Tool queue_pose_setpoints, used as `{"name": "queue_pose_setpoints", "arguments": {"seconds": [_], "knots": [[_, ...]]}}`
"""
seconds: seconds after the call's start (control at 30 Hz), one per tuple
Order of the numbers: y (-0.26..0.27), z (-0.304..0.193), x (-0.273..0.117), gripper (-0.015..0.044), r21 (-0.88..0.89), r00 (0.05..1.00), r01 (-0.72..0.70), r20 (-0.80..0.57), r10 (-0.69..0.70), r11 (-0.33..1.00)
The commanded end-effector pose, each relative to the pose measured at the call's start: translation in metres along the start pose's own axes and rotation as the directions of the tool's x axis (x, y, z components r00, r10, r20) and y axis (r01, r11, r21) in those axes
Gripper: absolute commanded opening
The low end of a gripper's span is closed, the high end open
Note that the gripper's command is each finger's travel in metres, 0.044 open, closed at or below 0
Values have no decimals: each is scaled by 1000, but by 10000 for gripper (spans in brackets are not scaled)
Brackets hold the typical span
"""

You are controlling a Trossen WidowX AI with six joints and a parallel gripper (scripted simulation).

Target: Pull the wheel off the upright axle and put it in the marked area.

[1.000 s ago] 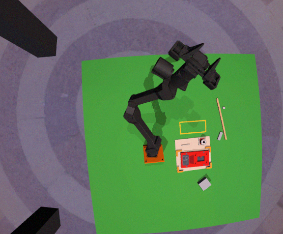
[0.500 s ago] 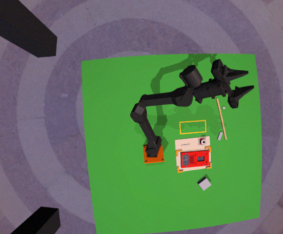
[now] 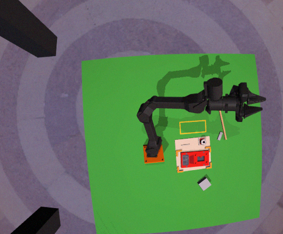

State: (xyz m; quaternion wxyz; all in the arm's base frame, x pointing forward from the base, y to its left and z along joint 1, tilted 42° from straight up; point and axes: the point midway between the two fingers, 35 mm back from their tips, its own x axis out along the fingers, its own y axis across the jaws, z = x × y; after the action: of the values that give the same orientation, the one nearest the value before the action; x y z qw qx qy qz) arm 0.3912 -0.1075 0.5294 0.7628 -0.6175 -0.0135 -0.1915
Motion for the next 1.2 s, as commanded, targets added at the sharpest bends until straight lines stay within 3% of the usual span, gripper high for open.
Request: {"name": "queue_pose_setpoints", "arguments": {"seconds": [0.0, 0.3, 0.57, 0.9, 1.17], "knots": [[49, -2, 14, 300, 60, 989, -148, 17, 148, 987], [138, -5, 25, 300, 190, 908, -417, 53, 415, 889], [218, -8, 19, 300, 318, 769, -624, 90, 633, 714], [312, -9, -12, 300, 491, 506, -784, 148, 850, 381], [378, -9, -53, 300, 628, 240, -776, 209, 948, 58]]}}
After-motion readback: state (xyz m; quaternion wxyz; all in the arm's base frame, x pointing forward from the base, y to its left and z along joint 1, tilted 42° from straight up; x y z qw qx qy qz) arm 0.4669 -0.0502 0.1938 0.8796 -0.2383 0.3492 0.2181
